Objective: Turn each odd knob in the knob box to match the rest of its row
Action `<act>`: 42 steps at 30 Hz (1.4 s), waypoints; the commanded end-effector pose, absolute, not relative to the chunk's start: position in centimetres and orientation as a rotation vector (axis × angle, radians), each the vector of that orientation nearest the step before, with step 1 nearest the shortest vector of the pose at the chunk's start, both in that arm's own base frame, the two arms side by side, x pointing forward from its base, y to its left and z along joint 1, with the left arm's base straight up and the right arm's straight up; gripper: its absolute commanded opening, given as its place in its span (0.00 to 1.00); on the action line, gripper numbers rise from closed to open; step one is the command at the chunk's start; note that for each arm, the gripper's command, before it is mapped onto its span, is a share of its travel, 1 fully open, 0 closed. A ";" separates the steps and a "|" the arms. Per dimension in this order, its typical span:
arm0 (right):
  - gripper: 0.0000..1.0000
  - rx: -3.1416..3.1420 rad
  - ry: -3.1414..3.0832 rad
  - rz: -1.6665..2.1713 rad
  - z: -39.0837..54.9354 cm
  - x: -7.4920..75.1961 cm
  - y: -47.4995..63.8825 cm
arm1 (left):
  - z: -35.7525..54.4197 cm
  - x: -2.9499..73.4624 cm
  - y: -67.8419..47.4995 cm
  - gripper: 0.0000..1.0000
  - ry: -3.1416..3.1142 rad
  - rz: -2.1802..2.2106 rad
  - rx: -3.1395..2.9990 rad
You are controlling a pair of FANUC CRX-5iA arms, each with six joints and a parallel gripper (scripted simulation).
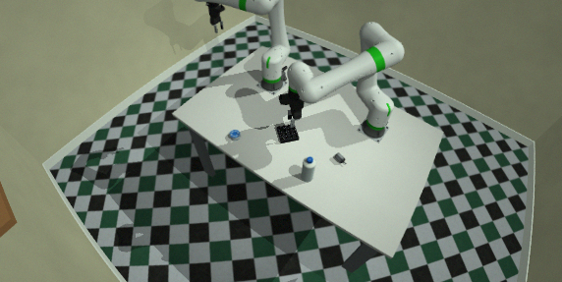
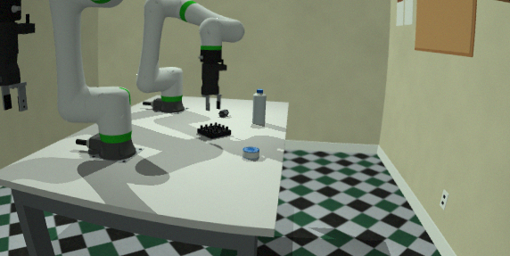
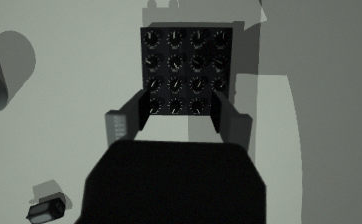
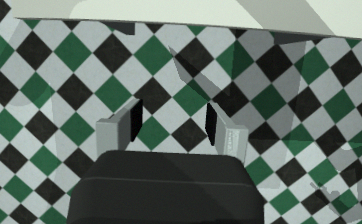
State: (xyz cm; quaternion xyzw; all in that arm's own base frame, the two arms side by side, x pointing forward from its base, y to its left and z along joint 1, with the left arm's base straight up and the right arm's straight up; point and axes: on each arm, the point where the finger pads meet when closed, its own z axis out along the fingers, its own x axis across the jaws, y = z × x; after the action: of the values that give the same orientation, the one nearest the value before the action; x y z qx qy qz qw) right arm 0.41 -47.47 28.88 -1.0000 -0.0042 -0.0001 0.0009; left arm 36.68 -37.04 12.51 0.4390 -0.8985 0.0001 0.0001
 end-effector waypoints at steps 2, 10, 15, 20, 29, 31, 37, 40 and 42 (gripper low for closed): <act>1.00 -3.142 -0.013 0.000 29.0 0.4 -47.5 | 12.6 36.7 -37.1 1.00 -2.823 0.003 1.379; 1.00 -3.142 -0.013 0.000 29.0 0.4 -47.5 | 12.6 36.7 -37.1 1.00 -2.823 0.003 1.379; 1.00 -3.142 -0.013 0.000 29.0 0.4 -47.5 | 12.6 36.7 -37.1 1.00 -2.823 0.003 1.379; 1.00 -3.142 -0.013 0.000 29.0 0.4 -47.5 | 12.6 36.7 -37.1 1.00 -2.823 0.003 1.379; 1.00 -3.142 -0.013 0.000 29.0 0.4 -47.5 | 12.6 36.6 -37.0 1.00 -2.823 0.003 1.379; 1.00 -3.142 -0.013 0.000 29.0 0.4 -47.5 | 12.6 36.6 -37.0 1.00 -2.823 0.003 1.379; 1.00 -3.142 -0.013 0.000 29.0 0.4 -47.5 | 12.6 36.2 -36.7 1.00 -2.823 0.002 1.380; 1.00 -3.142 -0.013 0.000 29.0 0.4 -47.5 | 12.6 35.8 -36.4 1.00 -2.823 0.002 1.380; 1.00 -3.142 -0.013 0.000 29.0 0.4 -47.5 | 12.6 35.5 -36.2 1.00 -2.823 0.002 1.380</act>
State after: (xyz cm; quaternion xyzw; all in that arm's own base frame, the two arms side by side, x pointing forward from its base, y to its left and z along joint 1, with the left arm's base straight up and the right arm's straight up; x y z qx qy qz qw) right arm 0.41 -47.47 28.88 -1.0000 -0.0042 -0.0001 0.0009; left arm 35.86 -36.44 12.51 0.4390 -0.8985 -0.0003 0.0001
